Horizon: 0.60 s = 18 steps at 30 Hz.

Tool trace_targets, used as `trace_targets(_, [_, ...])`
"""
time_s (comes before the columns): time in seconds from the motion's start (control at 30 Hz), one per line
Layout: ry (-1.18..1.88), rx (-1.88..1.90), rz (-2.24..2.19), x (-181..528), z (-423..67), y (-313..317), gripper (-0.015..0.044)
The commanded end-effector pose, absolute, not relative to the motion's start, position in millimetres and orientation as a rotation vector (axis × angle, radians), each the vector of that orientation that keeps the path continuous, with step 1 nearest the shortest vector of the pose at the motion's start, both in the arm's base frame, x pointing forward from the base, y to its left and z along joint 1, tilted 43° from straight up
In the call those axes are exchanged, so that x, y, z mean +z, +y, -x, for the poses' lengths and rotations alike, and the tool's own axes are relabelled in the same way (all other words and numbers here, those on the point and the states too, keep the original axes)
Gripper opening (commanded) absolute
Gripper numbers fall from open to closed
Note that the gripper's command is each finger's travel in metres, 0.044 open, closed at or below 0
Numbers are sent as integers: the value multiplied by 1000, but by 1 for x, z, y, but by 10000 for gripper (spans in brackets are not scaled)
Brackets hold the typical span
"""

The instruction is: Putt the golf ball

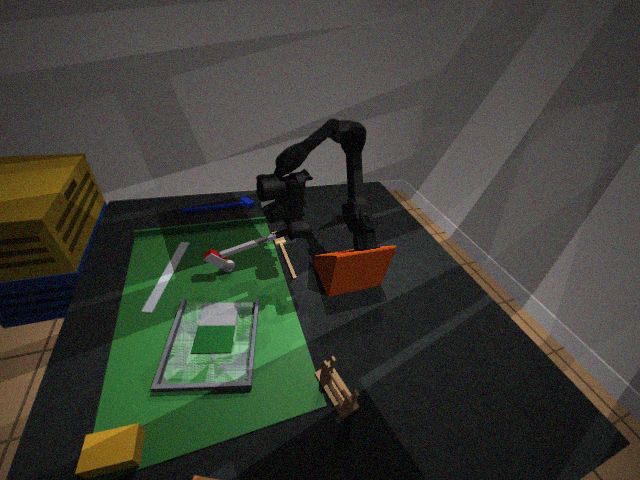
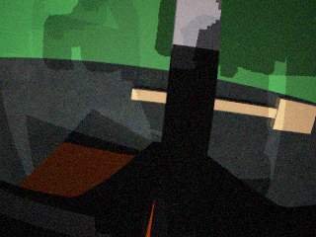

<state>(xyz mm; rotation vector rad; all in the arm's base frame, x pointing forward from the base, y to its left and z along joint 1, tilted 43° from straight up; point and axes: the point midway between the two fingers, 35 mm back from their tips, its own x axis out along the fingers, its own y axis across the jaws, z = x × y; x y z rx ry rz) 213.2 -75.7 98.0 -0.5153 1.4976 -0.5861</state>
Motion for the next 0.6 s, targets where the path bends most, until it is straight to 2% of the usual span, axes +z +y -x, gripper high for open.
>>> trace_targets(0.0, [1446, -712, 424, 110, -198, -87, 0])
trace_targets(0.17, [1388, -842, 325, 121, -181, -99, 0])
trace_targets(0.57, [1385, -845, 319, 110, -181, -110, 0])
